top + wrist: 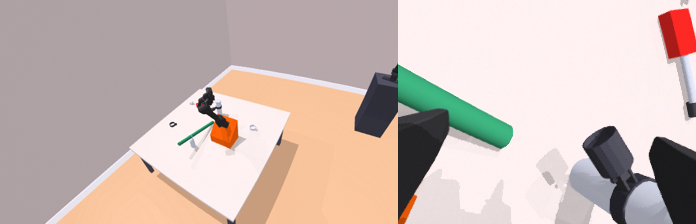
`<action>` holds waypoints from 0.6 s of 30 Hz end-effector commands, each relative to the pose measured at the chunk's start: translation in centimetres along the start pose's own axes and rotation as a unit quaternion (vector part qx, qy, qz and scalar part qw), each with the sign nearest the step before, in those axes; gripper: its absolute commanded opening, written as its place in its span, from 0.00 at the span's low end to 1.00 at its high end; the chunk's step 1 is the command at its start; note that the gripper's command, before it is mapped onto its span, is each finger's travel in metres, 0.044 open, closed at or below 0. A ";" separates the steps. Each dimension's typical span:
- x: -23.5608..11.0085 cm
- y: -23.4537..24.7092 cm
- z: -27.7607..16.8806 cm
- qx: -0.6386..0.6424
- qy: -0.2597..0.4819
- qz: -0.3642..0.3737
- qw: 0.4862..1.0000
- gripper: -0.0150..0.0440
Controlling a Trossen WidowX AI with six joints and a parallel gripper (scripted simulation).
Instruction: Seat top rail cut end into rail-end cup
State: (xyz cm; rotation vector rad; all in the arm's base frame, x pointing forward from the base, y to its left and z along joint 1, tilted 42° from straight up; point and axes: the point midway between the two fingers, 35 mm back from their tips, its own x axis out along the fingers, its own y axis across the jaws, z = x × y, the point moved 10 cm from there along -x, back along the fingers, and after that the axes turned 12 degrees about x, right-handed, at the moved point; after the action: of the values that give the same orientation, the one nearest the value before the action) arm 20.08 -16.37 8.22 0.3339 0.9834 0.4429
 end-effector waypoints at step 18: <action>4.0 -7.4 -2.1 -0.354 0.039 -0.036 0.934 1.00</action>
State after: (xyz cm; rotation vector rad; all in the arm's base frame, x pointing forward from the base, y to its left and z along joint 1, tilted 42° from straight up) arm 21.69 -20.90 1.40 -0.3651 0.8426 0.7072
